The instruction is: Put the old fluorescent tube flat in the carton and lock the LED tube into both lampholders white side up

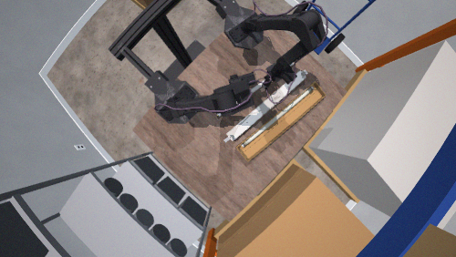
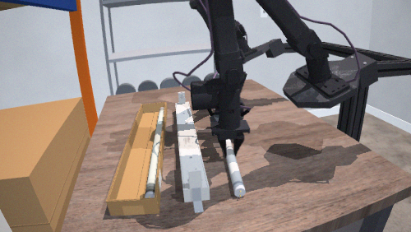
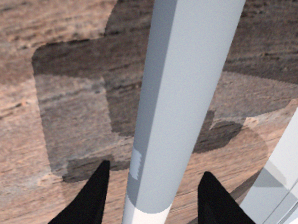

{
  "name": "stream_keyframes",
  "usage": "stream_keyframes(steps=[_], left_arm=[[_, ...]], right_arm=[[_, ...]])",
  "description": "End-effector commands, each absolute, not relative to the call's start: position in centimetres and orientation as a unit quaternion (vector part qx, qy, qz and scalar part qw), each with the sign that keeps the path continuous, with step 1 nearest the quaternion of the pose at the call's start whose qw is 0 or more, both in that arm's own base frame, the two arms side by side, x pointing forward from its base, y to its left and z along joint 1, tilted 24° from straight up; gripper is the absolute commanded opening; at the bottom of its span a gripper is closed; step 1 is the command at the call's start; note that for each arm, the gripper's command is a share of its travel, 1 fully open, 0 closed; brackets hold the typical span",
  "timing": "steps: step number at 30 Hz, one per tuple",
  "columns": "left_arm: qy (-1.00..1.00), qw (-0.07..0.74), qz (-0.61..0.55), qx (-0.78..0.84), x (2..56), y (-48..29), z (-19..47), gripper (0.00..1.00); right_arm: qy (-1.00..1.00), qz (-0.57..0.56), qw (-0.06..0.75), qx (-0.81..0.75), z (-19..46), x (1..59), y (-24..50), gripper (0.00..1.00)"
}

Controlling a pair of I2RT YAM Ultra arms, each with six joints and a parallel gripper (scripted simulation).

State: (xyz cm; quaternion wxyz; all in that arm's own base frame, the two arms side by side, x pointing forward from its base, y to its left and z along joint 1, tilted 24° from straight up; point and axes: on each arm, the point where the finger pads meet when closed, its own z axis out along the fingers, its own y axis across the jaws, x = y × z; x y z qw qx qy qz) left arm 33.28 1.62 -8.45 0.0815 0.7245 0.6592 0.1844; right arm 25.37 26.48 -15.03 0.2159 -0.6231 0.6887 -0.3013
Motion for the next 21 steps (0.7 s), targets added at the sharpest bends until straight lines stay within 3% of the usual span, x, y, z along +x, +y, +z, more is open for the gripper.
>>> stream_keyframes(steps=[1, 17, 21], left_arm=[[0.660, 0.075, 0.168, 0.728, 32.2, 1.6, -9.2, 0.11], [0.660, 0.075, 0.168, 0.728, 32.2, 1.6, -9.2, 0.11], [0.660, 0.075, 0.168, 0.728, 32.2, 1.6, -9.2, 0.11]], right_arm=[[0.687, -0.306, 0.216, -0.623, -13.6, 24.1, 26.2, 0.49], [0.687, -0.307, 0.217, -0.621, -10.2, 20.9, 26.8, 0.49], [0.691, -0.287, 0.249, -0.615, -9.4, 22.0, 29.6, 0.49]])
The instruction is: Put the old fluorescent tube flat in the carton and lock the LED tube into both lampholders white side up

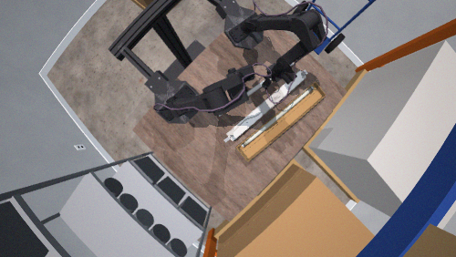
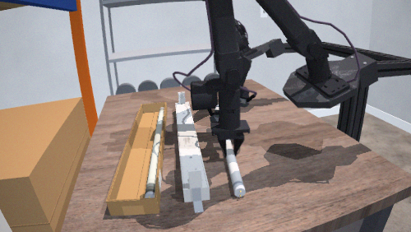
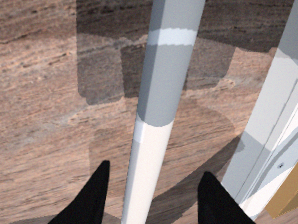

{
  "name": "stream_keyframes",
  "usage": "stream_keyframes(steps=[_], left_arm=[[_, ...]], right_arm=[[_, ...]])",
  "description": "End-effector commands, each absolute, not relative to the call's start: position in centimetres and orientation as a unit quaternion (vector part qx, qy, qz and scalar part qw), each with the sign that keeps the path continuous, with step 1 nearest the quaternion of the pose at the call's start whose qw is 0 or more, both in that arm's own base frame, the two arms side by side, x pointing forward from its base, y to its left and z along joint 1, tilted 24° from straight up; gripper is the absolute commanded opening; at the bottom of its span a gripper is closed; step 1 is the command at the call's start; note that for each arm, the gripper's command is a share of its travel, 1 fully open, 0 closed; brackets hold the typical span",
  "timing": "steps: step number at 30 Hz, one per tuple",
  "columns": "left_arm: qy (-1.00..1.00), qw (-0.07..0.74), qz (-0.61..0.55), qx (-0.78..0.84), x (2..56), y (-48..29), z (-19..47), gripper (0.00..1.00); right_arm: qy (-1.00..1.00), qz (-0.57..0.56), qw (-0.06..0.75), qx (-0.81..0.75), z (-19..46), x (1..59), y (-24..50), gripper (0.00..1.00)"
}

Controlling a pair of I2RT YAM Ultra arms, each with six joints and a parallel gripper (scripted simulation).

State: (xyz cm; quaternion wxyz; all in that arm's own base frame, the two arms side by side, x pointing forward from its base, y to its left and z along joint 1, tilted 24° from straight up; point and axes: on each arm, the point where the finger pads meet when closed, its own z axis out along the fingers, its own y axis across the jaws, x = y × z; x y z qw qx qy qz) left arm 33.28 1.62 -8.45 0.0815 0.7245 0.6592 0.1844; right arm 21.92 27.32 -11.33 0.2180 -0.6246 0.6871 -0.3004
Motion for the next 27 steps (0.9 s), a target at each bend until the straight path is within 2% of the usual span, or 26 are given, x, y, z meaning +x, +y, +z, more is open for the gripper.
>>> stream_keyframes(steps=[1, 9, 17, 21, 27], left_arm=[[0.660, 0.075, 0.168, 0.728, 32.2, 1.6, -9.2, 0.11], [0.660, 0.075, 0.168, 0.728, 32.2, 1.6, -9.2, 0.11], [0.660, 0.075, 0.168, 0.728, 32.2, 1.6, -9.2, 0.11], [0.660, 0.075, 0.168, 0.728, 32.2, 1.6, -9.2, 0.11], [0.660, 0.075, 0.168, 0.728, 32.2, 1.6, -9.2, 0.11]], right_arm=[[0.701, -0.278, 0.233, -0.614, -9.5, 23.1, 29.2, 0.49], [0.713, -0.177, 0.096, -0.672, -10.9, 22.0, 27.8, 0.49], [0.730, -0.155, 0.101, -0.658, -9.6, 23.8, 28.1, 0.49], [0.733, -0.171, 0.131, -0.645, -8.8, 24.4, 28.9, 0.49], [0.735, -0.170, 0.119, -0.645, -10.7, 25.1, 28.2, 0.49]])
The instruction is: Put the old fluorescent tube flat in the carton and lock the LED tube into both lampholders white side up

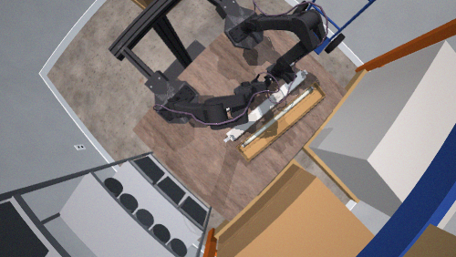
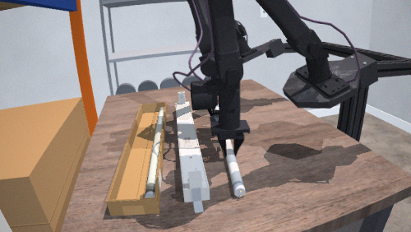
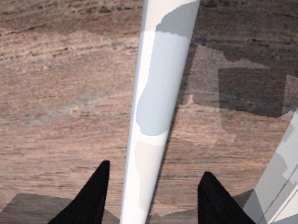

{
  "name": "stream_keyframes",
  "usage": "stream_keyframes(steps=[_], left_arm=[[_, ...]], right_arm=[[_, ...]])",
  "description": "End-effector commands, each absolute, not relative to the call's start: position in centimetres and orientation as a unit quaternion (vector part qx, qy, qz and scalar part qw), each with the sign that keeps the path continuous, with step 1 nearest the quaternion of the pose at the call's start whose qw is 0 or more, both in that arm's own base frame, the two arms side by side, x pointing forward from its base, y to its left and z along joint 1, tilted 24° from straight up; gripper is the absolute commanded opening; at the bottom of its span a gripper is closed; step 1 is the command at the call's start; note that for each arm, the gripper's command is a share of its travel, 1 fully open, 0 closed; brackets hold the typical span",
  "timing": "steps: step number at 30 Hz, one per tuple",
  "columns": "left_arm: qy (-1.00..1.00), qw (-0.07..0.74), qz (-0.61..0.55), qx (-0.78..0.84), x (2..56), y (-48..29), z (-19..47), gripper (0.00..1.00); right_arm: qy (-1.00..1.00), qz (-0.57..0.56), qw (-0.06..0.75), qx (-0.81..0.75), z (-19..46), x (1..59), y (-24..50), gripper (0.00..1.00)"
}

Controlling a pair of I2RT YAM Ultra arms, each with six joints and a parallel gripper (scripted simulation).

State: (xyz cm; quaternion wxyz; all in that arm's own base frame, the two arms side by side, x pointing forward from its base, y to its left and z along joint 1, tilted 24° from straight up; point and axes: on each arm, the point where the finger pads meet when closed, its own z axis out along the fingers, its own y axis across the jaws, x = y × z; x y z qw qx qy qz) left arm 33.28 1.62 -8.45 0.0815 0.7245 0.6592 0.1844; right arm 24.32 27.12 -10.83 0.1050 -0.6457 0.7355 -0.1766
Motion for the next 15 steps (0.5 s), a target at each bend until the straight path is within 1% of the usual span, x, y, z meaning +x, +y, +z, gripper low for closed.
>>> stream_keyframes(steps=[1, 3, 5, 6, 7, 10, 11, 13, 15], left_arm=[[0.660, 0.075, 0.168, 0.728, 32.2, 1.6, -9.2, 0.11], [0.660, 0.075, 0.168, 0.728, 32.2, 1.6, -9.2, 0.11], [0.660, 0.075, 0.168, 0.728, 32.2, 1.6, -9.2, 0.11], [0.660, 0.075, 0.168, 0.728, 32.2, 1.6, -9.2, 0.11], [0.658, 0.085, 0.184, 0.725, 33.4, 1.5, -8.3, 0.11], [0.658, 0.085, 0.184, 0.725, 33.4, 1.5, -8.3, 0.11], [0.660, 0.075, 0.168, 0.728, 32.2, 1.6, -9.2, 0.11], [0.660, 0.075, 0.168, 0.728, 32.2, 1.6, -9.2, 0.11], [0.660, 0.075, 0.168, 0.728, 32.2, 1.6, -9.2, 0.11]], right_arm=[[0.735, -0.170, 0.119, -0.645, -10.7, 25.1, 28.2, 0.49], [0.723, -0.172, 0.102, -0.662, -12.4, 23.5, 27.0, 0.49], [0.733, -0.168, 0.118, -0.648, -12.3, 25.4, 27.7, 0.49], [0.732, -0.167, 0.122, -0.649, -12.4, 25.6, 28.0, 0.49], [0.731, -0.171, 0.119, -0.650, -12.3, 25.1, 27.7, 0.49], [0.730, -0.170, 0.121, -0.651, -13.1, 25.4, 27.6, 0.49], [0.727, -0.172, 0.108, -0.656, -12.2, 24.1, 27.3, 0.11], [0.728, -0.168, 0.120, -0.653, -11.5, 24.5, 28.2, 0.11], [0.728, -0.169, 0.117, -0.654, -11.6, 24.5, 28.0, 0.11]])
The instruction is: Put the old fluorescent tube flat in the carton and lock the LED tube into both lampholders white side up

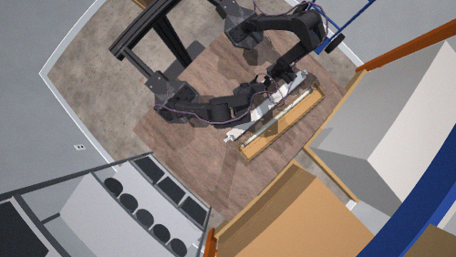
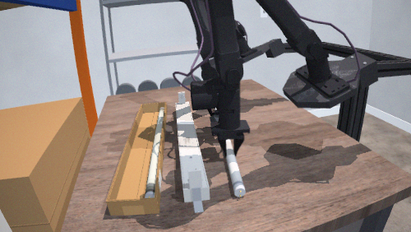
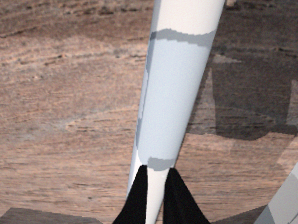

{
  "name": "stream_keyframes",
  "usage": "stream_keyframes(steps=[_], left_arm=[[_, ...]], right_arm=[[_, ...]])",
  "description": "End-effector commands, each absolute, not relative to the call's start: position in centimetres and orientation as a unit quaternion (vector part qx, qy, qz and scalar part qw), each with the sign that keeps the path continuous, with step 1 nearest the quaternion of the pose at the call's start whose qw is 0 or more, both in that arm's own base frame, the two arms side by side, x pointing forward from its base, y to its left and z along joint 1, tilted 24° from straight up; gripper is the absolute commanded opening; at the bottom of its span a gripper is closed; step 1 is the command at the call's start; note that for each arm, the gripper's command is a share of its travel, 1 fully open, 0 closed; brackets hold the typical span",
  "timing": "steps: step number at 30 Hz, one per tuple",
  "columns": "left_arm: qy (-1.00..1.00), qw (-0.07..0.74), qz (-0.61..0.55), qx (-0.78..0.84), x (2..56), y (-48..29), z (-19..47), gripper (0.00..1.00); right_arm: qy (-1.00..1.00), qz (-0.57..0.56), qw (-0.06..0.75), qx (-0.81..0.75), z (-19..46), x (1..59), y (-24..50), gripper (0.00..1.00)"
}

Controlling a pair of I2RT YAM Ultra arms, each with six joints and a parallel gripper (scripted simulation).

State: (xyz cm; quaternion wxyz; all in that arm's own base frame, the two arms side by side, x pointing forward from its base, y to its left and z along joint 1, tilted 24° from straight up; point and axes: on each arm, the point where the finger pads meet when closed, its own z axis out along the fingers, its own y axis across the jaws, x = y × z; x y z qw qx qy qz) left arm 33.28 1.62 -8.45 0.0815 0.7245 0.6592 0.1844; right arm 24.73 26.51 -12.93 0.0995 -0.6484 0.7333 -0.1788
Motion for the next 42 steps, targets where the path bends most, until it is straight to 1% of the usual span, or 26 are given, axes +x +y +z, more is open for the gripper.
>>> stream_keyframes(steps=[1, 12, 13, 29, 30, 42], left_arm=[[0.660, 0.075, 0.168, 0.728, 32.23, 1.60, -9.22, 0.11], [0.660, 0.075, 0.168, 0.728, 32.23, 1.60, -9.22, 0.11], [0.660, 0.075, 0.168, 0.728, 32.23, 1.60, -9.22, 0.49], [0.660, 0.075, 0.168, 0.728, 32.23, 1.60, -9.22, 0.49], [0.660, 0.075, 0.168, 0.728, 32.23, 1.60, -9.22, 0.49], [0.660, 0.075, 0.168, 0.728, 32.23, 1.60, -9.22, 0.49]], right_arm=[[0.728, -0.169, 0.117, -0.654, -11.54, 24.48, 28.01, 0.11], [0.729, -0.166, 0.126, -0.652, -11.48, 24.67, 28.42, 0.11], [0.729, -0.166, 0.126, -0.652, -11.48, 24.67, 28.42, 0.11], [0.729, -0.166, 0.126, -0.652, -11.48, 24.67, 28.42, 0.11], [0.729, -0.166, 0.126, -0.652, -11.48, 24.67, 28.42, 0.49], [0.729, -0.166, 0.126, -0.652, -11.48, 24.67, 28.42, 0.49]])
